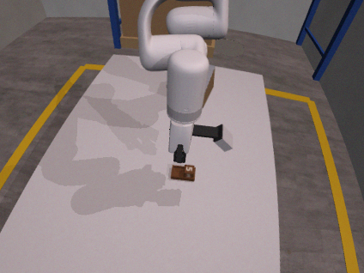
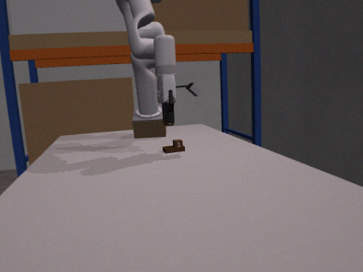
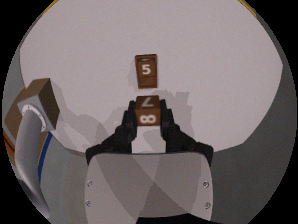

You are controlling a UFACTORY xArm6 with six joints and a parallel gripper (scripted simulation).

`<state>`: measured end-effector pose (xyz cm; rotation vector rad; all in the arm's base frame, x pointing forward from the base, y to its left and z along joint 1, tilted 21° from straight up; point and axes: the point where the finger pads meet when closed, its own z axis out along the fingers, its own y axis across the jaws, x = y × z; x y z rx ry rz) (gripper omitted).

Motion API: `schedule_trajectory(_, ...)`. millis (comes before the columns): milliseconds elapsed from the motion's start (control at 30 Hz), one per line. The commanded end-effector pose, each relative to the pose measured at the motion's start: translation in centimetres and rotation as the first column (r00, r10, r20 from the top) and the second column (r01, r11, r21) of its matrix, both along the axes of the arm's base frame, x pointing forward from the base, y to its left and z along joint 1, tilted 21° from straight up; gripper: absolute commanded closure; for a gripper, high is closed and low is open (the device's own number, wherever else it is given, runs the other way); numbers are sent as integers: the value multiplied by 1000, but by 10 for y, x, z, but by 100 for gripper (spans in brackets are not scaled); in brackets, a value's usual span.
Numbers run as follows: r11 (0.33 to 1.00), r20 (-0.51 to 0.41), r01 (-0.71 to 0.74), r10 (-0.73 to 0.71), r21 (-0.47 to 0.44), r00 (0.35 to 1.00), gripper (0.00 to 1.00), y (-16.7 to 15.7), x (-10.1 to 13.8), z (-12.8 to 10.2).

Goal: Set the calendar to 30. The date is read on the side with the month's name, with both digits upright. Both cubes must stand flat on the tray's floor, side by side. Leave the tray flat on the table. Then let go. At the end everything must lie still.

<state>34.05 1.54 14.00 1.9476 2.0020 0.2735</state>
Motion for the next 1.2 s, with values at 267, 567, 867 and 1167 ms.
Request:
schedule_trajectory(267, 1000, -12, -1, 1, 4, 1000, 73, -2, -4, 11)
schedule_trajectory(567, 999, -7, 49, -49, 23, 999, 73, -2, -4, 11)
schedule_trajectory(867, 955, 0, 274, -276, 113, 961, 73, -2, -5, 11)
schedule_trajectory(1167, 841, -16, 498, -506, 210, 862, 73, -2, -5, 11)
